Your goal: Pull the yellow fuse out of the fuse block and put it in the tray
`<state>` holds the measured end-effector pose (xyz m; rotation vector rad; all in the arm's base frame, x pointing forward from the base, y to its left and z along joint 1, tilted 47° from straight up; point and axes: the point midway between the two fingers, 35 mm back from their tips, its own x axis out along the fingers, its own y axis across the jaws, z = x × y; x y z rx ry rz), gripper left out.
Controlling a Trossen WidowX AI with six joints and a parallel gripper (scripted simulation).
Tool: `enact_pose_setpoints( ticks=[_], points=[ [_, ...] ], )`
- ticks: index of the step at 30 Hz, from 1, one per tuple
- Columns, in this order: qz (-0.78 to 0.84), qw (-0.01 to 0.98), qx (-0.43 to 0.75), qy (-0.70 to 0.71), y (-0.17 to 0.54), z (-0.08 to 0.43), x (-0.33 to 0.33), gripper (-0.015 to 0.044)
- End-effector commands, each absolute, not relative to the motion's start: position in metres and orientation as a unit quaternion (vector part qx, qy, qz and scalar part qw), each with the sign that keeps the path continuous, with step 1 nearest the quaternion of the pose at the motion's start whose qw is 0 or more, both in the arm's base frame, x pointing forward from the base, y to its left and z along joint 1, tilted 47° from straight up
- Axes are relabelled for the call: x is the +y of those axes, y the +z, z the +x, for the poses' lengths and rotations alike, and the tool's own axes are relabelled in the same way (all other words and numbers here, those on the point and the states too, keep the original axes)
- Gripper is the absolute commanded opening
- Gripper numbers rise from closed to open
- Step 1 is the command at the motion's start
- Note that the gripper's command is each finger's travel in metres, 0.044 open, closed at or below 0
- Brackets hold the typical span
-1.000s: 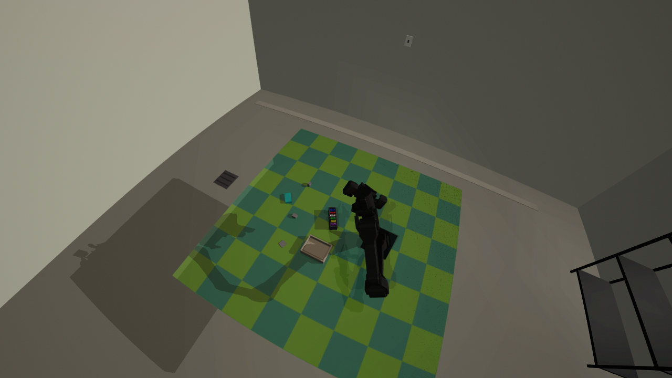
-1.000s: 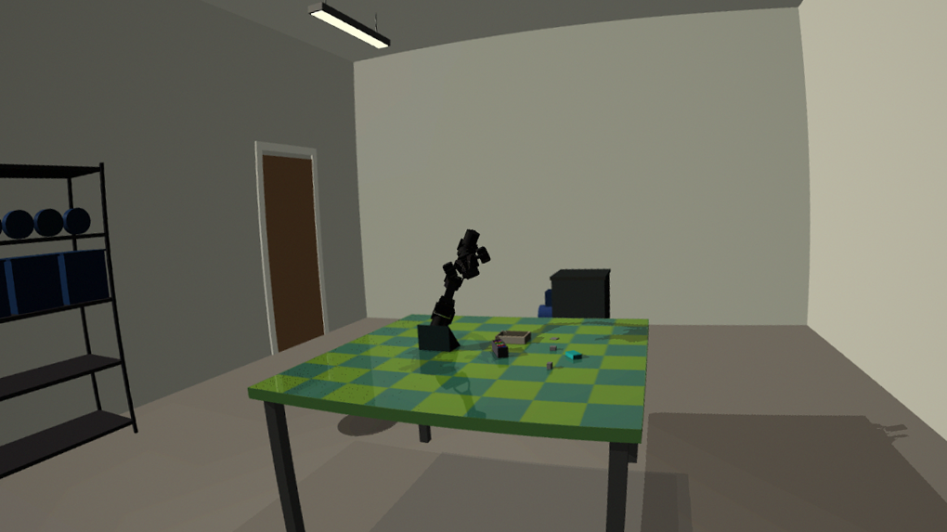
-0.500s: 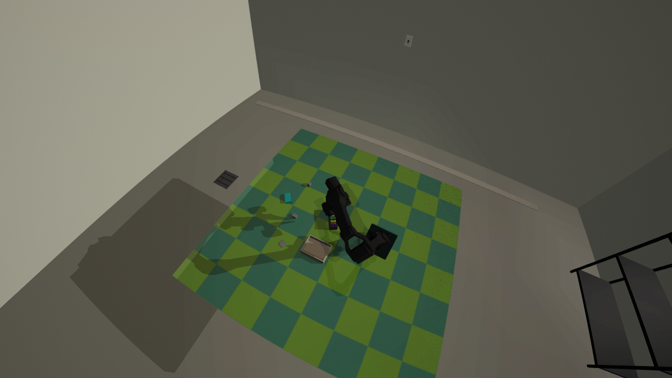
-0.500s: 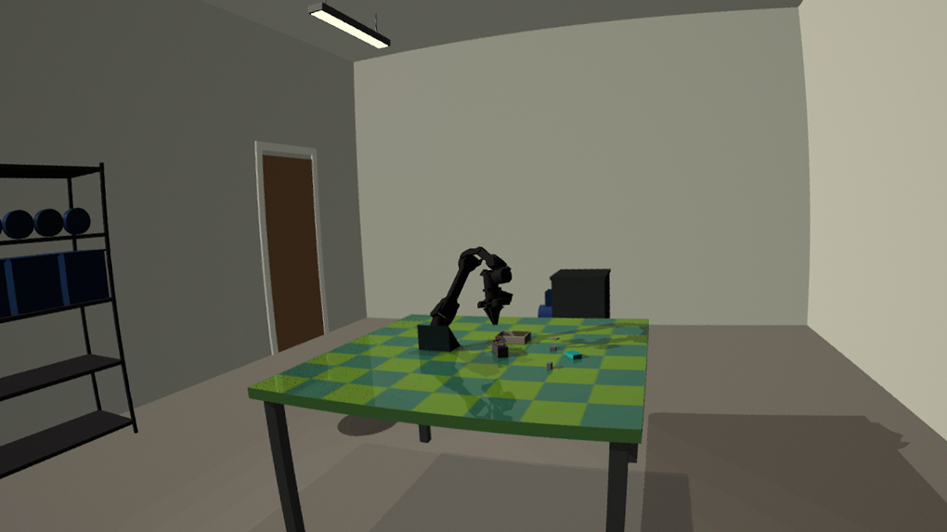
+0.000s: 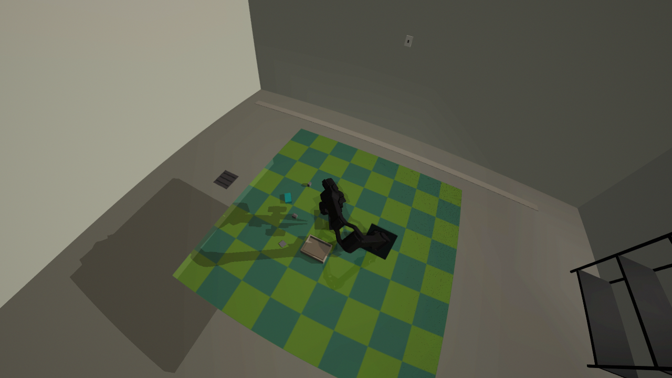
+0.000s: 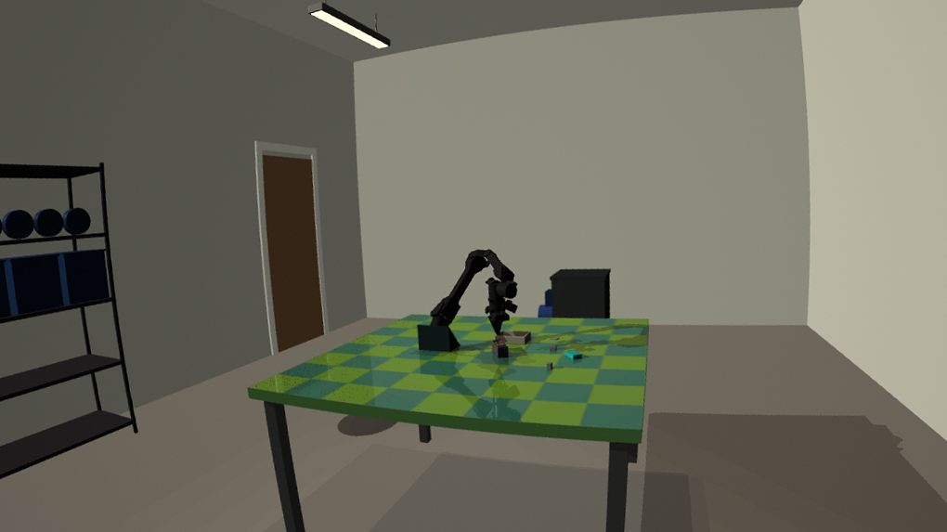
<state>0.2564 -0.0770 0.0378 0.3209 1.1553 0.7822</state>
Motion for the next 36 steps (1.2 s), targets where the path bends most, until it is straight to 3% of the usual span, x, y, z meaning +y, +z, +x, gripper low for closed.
enact_pose_setpoints(
  ticks=[1, 36],
  points=[
    [0.15, 0.754, 0.529, 0.358, 0.036, 0.257, -0.074, 0.0064],
    [0.151, 0.754, 0.529, 0.358, 0.02, 0.263, -0.055, 0.0064]
  ],
)
